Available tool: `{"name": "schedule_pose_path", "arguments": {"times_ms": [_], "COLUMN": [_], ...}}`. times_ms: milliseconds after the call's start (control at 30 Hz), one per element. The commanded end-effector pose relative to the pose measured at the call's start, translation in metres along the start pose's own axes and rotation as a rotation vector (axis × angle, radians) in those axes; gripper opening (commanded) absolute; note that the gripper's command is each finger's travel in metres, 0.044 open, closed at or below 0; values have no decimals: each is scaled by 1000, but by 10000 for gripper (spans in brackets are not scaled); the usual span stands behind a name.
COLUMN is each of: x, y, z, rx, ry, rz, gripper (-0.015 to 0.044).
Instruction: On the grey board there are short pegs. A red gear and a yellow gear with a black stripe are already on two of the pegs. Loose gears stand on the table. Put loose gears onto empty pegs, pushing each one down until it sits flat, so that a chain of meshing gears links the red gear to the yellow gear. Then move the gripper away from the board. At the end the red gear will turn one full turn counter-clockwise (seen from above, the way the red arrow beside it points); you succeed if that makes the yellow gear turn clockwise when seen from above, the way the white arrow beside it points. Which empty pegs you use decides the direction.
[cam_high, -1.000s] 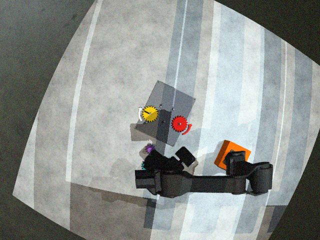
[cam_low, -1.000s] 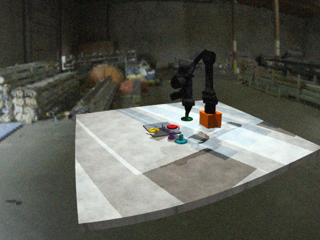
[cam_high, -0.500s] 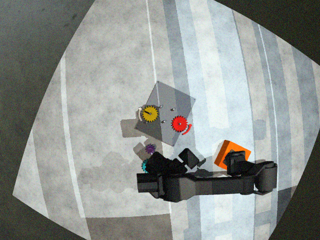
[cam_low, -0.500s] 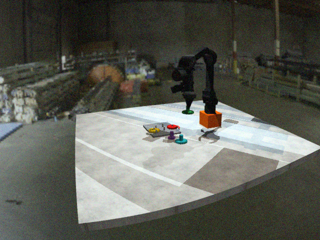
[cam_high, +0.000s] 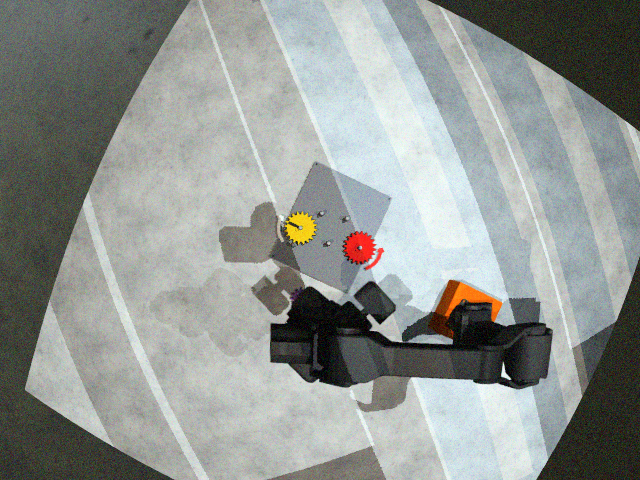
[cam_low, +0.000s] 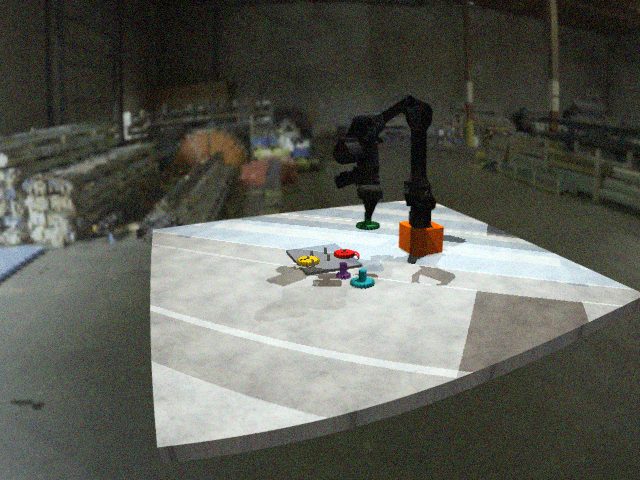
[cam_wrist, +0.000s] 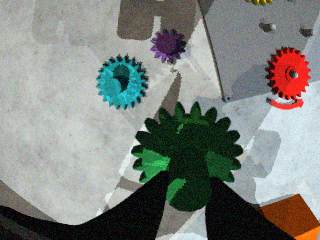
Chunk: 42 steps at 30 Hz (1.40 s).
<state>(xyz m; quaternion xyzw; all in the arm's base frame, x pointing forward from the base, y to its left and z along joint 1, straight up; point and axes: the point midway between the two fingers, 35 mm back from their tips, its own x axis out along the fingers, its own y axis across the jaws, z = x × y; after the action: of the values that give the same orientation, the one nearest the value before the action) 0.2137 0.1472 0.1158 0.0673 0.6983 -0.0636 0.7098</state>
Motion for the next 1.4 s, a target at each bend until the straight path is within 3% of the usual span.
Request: {"name": "schedule_pose_path", "arguments": {"times_ms": [0, 1367], "x": [3, 35], "y": [-4, -60], "z": [8, 75], "rx": [1, -2], "ry": [-2, -11], "rz": [2, -2], "gripper": [0, 0]}}
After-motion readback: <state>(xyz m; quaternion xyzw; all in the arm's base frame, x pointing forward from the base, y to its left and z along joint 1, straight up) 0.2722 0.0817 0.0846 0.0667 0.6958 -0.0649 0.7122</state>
